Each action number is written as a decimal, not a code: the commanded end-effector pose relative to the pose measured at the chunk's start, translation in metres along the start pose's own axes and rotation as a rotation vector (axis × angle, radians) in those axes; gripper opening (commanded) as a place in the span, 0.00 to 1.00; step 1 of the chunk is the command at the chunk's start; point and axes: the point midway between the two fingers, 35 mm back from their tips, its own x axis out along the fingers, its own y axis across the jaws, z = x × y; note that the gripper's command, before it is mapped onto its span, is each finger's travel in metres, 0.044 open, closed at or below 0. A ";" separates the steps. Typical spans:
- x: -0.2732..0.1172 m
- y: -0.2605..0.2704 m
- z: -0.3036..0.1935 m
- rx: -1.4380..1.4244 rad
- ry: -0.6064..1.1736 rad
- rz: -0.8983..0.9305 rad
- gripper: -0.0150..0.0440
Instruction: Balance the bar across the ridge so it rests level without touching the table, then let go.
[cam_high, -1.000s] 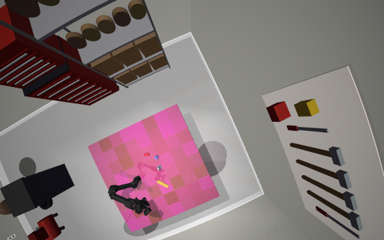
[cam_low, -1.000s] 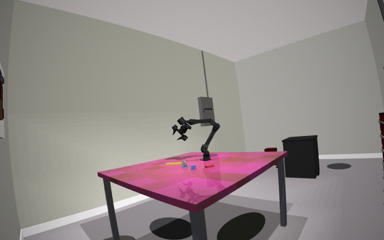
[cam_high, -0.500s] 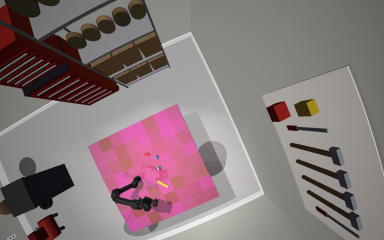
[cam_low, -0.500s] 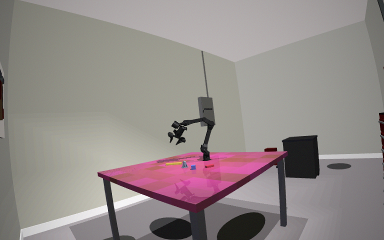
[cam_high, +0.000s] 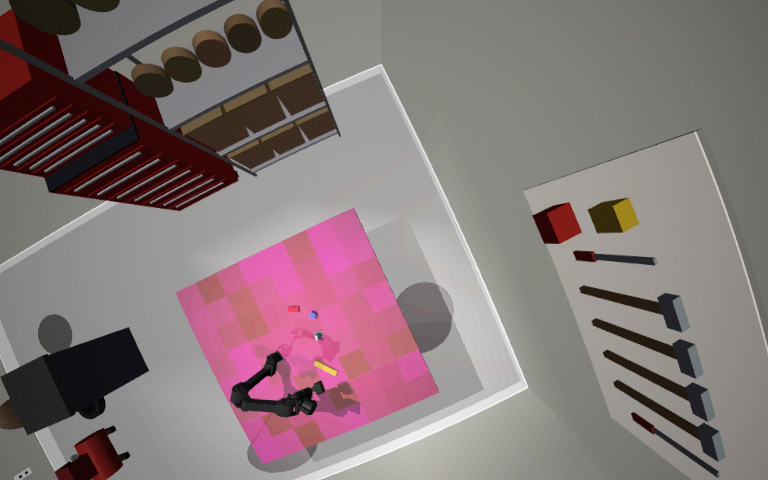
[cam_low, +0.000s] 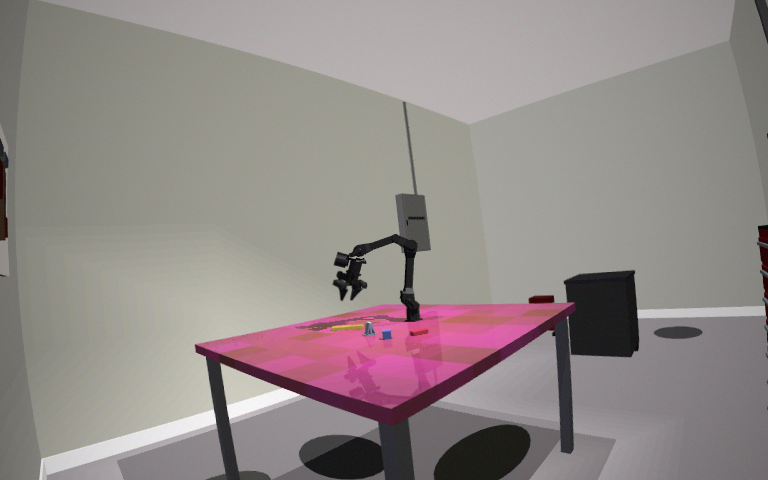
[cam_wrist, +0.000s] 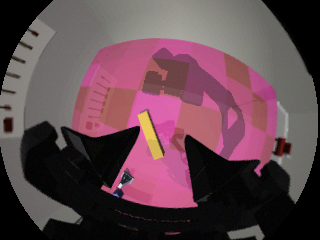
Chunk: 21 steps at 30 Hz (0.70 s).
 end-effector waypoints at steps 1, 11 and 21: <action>0.008 0.007 -0.012 -0.109 0.076 -0.009 0.79; 0.027 0.020 -0.045 -0.399 0.287 -0.016 0.79; 0.035 0.026 -0.063 -0.556 0.411 -0.002 0.79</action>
